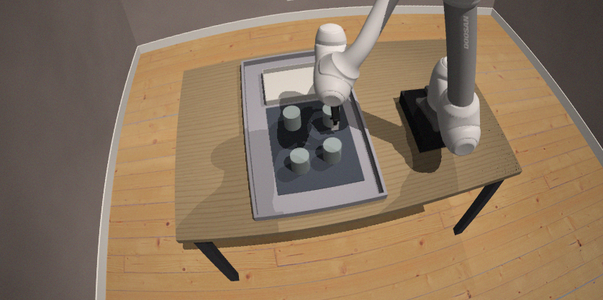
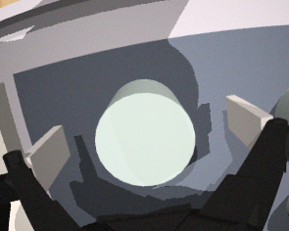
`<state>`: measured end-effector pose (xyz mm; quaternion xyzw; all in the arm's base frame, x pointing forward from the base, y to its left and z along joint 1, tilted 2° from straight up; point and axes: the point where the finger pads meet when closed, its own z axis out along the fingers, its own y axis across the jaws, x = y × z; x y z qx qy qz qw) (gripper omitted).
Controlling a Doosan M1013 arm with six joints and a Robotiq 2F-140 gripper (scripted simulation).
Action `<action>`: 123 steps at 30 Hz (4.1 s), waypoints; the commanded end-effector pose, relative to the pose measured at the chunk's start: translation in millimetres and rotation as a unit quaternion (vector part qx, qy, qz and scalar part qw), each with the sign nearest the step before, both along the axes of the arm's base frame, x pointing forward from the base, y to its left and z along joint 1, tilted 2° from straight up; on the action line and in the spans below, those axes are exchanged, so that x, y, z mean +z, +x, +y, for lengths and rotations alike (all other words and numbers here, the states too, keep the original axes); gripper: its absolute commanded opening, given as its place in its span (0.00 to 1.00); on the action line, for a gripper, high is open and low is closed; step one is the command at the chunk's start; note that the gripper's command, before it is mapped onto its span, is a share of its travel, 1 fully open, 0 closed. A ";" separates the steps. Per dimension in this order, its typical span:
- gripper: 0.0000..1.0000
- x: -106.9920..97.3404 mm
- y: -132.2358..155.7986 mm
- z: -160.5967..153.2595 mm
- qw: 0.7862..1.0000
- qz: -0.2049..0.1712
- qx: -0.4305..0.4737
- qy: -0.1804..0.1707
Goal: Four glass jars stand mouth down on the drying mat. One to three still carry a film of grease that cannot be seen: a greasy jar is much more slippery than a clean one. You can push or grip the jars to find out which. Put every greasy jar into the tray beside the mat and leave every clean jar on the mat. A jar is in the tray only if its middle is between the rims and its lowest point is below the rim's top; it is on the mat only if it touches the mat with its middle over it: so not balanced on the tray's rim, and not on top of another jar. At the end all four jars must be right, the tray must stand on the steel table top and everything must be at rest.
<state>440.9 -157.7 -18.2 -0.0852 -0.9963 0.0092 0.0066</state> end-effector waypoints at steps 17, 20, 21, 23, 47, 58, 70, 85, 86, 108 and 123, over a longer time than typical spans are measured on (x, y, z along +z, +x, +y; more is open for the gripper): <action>0.62 -2.1 -2.1 -1.9 1.000 0.001 0.004 -0.002; 0.59 -2.1 -2.1 -1.9 1.000 0.001 0.004 -0.002; 0.59 -2.1 -2.1 -1.9 1.000 0.001 0.004 -0.002; 0.59 -2.1 -2.1 -1.9 1.000 0.001 0.004 -0.002; 0.56 -2.1 -2.1 -1.9 1.000 0.001 0.004 -0.002; 0.53 -2.1 -2.1 -1.9 1.000 0.001 0.004 -0.002; 0.50 -2.1 -2.1 -1.9 1.000 0.001 0.004 -0.002; 0.50 -2.1 -2.1 -1.9 1.000 0.001 0.004 -0.002; 0.50 -2.1 -2.1 -1.9 1.000 0.001 0.004 -0.002; 0.44 -2.1 -2.1 -1.9 1.000 0.001 0.004 -0.002; 0.41 -2.1 -2.1 -1.9 1.000 0.001 0.004 -0.002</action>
